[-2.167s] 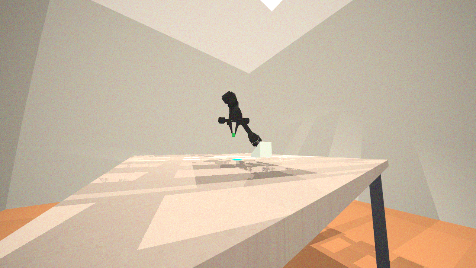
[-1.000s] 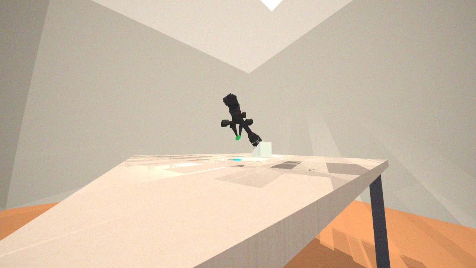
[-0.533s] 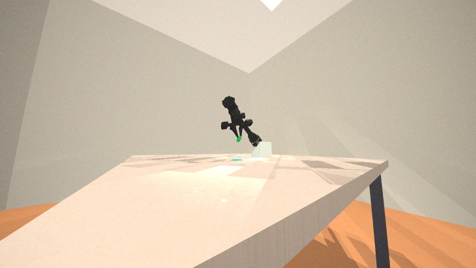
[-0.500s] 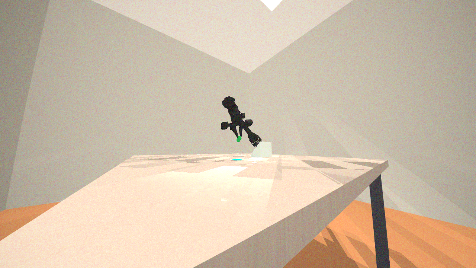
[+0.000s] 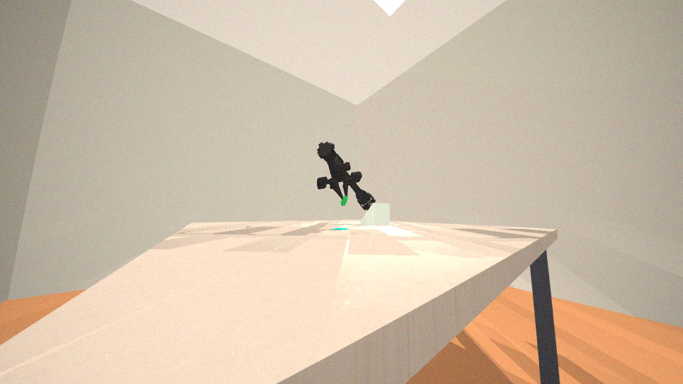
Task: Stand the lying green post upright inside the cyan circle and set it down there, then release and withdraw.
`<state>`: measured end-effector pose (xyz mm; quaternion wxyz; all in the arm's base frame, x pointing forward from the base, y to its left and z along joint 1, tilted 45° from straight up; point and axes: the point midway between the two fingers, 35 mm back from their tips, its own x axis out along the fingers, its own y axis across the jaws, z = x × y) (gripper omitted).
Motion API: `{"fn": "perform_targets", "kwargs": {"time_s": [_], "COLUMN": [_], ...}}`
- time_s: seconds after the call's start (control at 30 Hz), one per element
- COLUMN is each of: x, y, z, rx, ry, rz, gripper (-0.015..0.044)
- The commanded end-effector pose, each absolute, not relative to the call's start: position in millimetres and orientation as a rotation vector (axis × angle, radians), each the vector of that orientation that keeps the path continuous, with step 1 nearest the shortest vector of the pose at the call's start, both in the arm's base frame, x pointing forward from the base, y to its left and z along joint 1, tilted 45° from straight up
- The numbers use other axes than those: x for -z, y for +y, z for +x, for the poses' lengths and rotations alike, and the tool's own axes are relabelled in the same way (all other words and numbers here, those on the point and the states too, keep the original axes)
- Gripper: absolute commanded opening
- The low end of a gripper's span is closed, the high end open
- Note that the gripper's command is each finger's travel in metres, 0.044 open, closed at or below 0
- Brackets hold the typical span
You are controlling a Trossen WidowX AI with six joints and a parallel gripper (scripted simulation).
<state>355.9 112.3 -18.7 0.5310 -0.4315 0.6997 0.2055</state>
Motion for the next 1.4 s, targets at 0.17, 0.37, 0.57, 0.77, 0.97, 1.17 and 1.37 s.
{"fn": "perform_targets", "kwargs": {"time_s": [0.17,0.37,0.57,0.77,0.97,1.17,1.37], "x": [23.4,25.1,26.5,27.6,28.4,29.0,29.2], "y": [109.7,109.1,108.5,108.0,107.5,107.1,106.6], "z": [354.4,354.7,355.1,355.5,355.9,356.3,356.8], "rx": [-0.537,-0.564,-0.59,-0.615,-0.639,-0.663,-0.686], "ry": [1.64,1.612,1.582,1.55,1.517,1.482,1.445], "rz": [-0.98,-0.95,-0.921,-0.894,-0.869,-0.846,-0.824], "gripper": [0.0023,0.0023,0.0023,0.0023,0.0023,0.0023,0.0023]}}
